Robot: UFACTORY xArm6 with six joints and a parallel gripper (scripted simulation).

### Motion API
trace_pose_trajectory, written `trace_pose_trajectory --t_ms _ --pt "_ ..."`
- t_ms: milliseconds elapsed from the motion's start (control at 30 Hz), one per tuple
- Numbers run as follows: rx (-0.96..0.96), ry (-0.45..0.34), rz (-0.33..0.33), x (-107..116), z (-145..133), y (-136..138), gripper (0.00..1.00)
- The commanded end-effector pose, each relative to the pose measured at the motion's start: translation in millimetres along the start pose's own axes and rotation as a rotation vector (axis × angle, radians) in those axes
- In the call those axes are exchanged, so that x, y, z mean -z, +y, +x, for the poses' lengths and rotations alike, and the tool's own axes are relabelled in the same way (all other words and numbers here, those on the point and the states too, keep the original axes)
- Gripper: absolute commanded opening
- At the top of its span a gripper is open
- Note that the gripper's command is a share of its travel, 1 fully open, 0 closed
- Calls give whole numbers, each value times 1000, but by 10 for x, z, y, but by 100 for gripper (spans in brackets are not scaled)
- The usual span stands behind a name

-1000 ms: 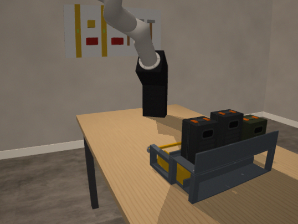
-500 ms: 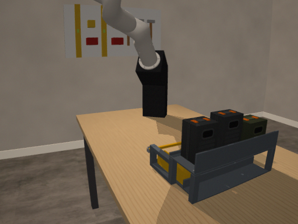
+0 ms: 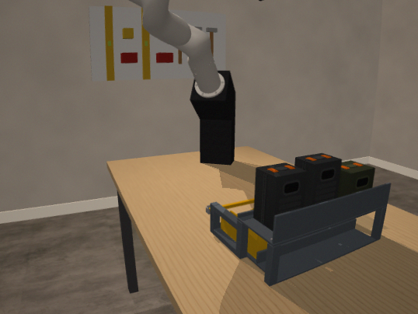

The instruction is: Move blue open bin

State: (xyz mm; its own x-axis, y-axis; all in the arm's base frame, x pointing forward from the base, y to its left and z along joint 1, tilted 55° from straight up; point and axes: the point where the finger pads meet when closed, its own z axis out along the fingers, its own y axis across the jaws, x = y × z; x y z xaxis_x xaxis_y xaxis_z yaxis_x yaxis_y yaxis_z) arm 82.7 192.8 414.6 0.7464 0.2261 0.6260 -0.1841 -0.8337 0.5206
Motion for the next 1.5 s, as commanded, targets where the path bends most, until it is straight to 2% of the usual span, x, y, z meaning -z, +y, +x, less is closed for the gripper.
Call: trace_pose_trajectory --t_ms 0,733,900,1300,1467 --pt "0 0 1 4 0 -3 100" --pt "0 0 1 -21 0 -2 100" --pt "252 46 -42 -24 -26 -501 100" --pt "252 46 -42 -24 -26 -501 100" --pt "503 92 -83 -23 -51 -998 100"
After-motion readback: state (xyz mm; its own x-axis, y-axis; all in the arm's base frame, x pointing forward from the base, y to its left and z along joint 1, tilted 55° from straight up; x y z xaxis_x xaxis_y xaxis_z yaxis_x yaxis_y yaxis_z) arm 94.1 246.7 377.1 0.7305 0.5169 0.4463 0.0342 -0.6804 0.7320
